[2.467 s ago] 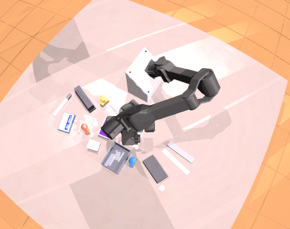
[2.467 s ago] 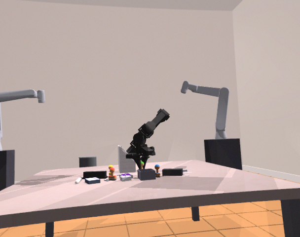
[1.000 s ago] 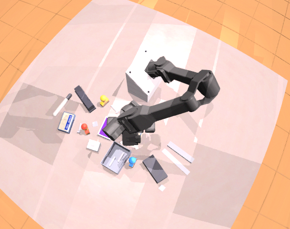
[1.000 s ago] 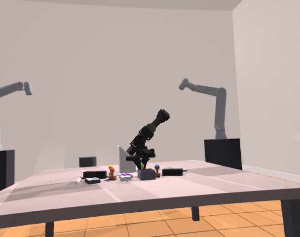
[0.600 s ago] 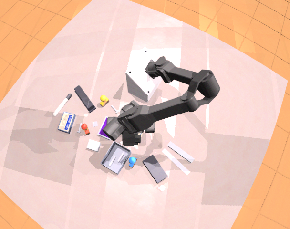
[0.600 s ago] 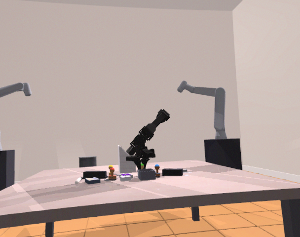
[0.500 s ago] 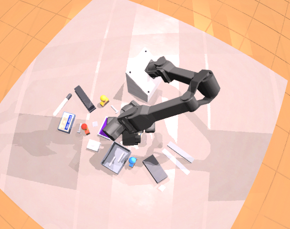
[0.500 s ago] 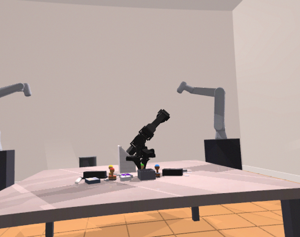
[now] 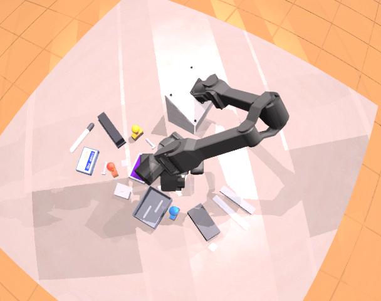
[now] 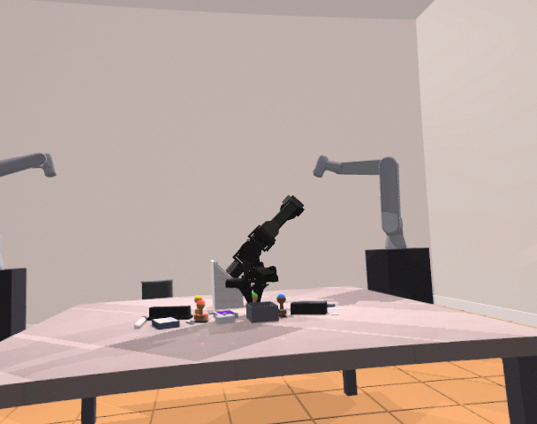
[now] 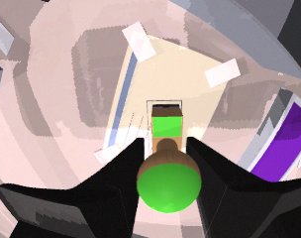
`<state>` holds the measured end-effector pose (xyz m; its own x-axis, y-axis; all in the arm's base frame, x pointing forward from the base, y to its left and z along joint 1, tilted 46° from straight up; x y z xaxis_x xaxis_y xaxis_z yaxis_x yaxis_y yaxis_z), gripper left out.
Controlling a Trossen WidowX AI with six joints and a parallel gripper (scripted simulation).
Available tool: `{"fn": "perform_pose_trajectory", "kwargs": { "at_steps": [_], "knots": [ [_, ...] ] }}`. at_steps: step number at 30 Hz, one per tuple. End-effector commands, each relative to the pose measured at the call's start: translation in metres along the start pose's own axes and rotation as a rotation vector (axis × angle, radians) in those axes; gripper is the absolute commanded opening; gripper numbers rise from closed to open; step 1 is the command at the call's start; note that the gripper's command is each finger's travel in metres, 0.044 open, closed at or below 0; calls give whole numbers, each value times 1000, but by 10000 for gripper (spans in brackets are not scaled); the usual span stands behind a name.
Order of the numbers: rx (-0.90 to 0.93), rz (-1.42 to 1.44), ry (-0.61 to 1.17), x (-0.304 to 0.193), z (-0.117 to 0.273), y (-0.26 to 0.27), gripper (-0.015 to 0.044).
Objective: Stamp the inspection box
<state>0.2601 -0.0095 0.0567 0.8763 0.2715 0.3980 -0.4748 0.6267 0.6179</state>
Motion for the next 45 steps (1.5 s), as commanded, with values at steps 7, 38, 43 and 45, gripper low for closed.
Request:
{"fn": "perform_pose_trajectory", "kwargs": {
  "at_steps": [7,38,43,45],
  "knots": [
    [4,-1,1,0,4,1,0],
    [-1,-1,3,1,38,0,0],
    [-1,-1,3,1,46,0,0],
    [-1,-1,3,1,49,0,0]
  ]
}}
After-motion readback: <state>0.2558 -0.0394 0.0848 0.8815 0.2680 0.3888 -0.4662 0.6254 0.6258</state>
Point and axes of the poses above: the point midway between the two fingers, 35 mm back from their tips, its own z axis back along the fingers, its own y axis across the jaws, x = y × z, the point moved 8 cm from there along z, back along the fingers, and after that the axes turned 1 degree about z, right-handed, at the moved point
